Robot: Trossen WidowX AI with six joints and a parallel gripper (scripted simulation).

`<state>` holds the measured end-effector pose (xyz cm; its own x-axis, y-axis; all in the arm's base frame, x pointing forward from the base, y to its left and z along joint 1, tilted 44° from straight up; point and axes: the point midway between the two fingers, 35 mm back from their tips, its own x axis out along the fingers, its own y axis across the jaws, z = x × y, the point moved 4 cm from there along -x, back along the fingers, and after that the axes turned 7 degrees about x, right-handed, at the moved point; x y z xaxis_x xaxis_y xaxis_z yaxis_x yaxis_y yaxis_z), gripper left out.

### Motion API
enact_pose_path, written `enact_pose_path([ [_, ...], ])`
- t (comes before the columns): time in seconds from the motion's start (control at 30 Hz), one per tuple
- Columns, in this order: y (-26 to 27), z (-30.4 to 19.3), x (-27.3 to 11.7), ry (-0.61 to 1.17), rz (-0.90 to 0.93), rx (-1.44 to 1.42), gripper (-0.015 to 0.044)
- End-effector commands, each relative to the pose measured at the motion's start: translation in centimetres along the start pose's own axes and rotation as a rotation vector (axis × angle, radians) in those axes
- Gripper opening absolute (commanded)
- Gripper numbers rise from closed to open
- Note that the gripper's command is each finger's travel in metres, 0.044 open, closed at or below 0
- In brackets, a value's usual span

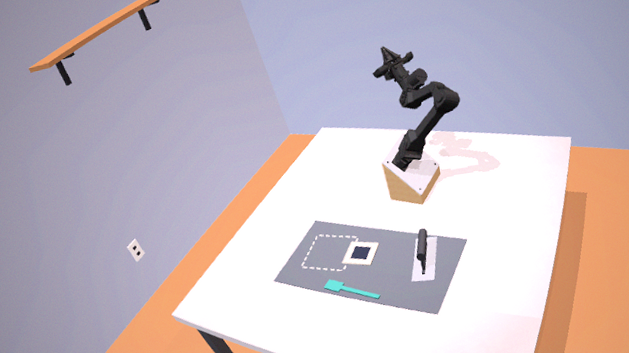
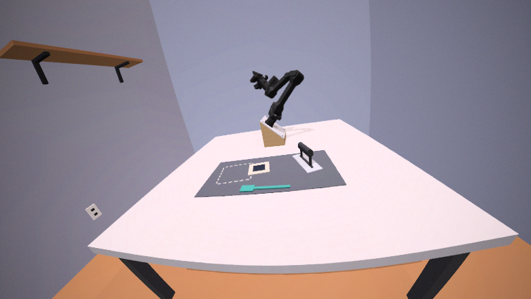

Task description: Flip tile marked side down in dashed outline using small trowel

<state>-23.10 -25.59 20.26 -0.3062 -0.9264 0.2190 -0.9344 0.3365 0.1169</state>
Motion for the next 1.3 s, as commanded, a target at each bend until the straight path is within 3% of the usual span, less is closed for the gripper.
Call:
enact_pose_path([
  [0.0, 0.0, 0.0, 0.0, 0.000, 0.000, 0.000, 0.0000],
  [0.3, 0.0, 0.0, 0.0, 0.000, 0.000, 0.000, 0.0000],
  [0.67, -2.4, -0.3, 1.4, 0.003, -0.088, 0.001, 0.0270],
  [1.27, -11.9, 1.0, 4.5, -0.043, -0.403, -0.174, 0.0270],
])
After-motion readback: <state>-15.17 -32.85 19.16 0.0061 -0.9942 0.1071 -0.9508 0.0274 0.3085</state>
